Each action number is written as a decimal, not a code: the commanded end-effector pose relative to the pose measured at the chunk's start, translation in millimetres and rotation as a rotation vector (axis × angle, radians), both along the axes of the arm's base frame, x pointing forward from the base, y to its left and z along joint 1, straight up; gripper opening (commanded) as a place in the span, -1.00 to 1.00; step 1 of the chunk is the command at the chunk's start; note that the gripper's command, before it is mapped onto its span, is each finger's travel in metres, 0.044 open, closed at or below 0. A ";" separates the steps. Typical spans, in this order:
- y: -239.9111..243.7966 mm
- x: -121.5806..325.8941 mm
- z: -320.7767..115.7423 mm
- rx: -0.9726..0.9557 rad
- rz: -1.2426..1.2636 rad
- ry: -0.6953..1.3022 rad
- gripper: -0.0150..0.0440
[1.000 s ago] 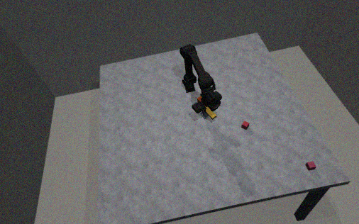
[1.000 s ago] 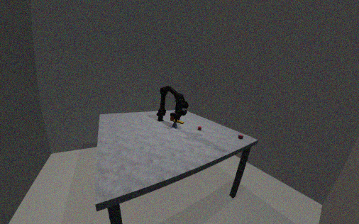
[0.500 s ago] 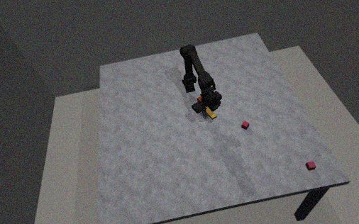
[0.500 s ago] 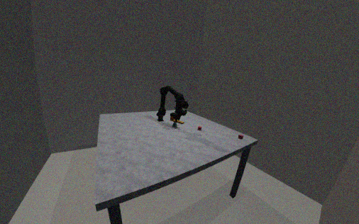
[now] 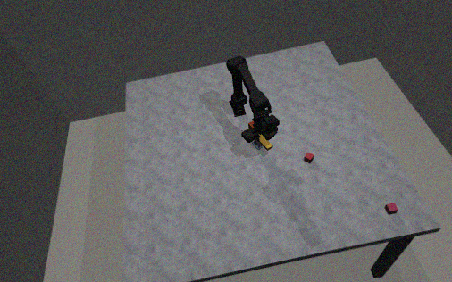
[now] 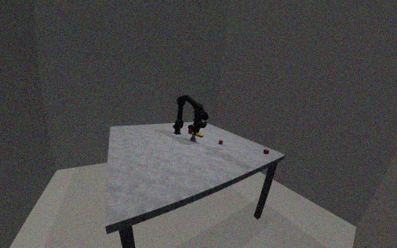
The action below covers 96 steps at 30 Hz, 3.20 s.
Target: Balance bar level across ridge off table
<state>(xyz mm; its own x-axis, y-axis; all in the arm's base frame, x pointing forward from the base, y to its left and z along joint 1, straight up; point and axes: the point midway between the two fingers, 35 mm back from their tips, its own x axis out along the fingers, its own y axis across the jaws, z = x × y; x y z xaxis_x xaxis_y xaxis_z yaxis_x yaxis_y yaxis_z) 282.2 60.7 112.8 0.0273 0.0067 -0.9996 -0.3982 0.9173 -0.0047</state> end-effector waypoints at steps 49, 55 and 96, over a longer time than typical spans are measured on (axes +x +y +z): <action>0.0 0.0 -0.1 0.000 0.000 0.000 0.09; 0.0 0.0 -0.1 0.000 0.000 0.000 0.09; -0.5 -2.6 99.9 0.000 0.000 0.000 1.00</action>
<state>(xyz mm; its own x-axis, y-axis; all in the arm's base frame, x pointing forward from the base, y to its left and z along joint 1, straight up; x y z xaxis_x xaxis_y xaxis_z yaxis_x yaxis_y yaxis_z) 281.1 60.5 210.6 0.0347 0.0084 -0.9994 -0.3982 0.9173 -0.0061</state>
